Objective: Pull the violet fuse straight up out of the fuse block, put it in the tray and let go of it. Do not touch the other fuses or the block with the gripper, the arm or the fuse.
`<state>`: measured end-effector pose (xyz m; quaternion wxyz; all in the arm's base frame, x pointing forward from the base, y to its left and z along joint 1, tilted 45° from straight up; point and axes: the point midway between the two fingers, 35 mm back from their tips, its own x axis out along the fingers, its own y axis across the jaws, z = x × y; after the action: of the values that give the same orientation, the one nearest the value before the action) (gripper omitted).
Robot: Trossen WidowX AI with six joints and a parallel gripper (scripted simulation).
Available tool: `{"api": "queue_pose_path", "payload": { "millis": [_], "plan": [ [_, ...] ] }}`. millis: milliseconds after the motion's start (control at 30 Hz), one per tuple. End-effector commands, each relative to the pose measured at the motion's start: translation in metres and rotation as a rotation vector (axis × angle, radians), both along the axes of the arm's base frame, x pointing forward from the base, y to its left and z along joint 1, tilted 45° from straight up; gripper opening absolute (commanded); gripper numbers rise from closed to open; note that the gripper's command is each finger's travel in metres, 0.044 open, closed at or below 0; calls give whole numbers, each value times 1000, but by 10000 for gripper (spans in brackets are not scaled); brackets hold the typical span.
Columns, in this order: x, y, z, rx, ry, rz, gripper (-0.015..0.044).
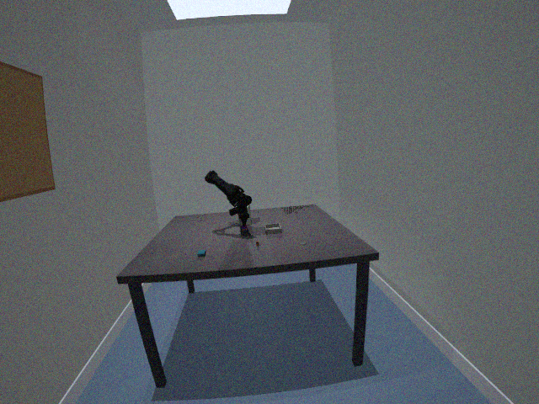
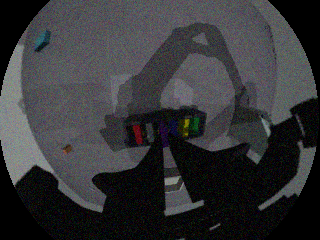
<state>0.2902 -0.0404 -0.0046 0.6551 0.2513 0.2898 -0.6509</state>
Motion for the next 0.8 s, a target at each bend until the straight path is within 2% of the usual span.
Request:
{"api": "queue_pose_path", "payload": {
  "millis": [0, 767],
  "plan": [
    [0, 2, 1, 6, -1, -4, 0],
    [0, 10, 9, 4, -1, -3, 0]
  ]
}}
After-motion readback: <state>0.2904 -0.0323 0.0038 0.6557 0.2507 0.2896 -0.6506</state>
